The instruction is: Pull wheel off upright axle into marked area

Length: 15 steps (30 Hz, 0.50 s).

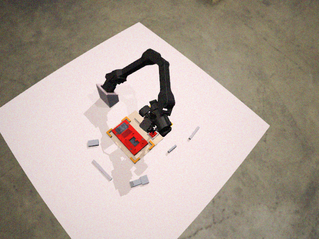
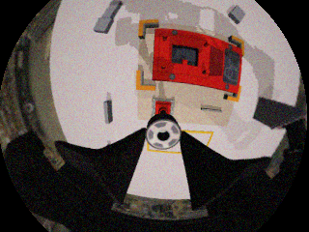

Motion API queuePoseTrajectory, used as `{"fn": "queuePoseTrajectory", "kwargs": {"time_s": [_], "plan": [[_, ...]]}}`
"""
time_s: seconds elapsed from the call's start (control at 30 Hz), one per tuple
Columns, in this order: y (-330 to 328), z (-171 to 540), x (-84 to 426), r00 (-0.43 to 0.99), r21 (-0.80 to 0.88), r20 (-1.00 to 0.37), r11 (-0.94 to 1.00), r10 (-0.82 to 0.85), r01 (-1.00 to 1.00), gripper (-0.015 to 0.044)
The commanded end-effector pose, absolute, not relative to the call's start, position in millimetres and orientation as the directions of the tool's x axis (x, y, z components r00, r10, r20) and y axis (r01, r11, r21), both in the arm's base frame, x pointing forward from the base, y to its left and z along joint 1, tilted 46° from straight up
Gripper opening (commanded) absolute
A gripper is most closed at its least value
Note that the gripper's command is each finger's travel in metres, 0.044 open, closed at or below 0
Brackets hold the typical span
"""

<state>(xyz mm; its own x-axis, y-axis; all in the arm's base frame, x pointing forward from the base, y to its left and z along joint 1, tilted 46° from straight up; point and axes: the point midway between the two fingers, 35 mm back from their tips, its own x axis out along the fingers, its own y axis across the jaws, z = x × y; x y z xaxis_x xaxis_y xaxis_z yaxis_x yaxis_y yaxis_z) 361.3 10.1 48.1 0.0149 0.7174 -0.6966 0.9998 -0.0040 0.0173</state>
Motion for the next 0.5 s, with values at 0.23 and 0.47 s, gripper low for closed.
{"fn": "queuePoseTrajectory", "kwargs": {"time_s": [0.23,0.47], "plan": [[29,68,348,0.008,0.012,-0.697,0.000,0.717,1.000,0.0000],[40,82,338,0.008,0.012,-0.697,0.000,0.717,1.000,0.0000]]}}
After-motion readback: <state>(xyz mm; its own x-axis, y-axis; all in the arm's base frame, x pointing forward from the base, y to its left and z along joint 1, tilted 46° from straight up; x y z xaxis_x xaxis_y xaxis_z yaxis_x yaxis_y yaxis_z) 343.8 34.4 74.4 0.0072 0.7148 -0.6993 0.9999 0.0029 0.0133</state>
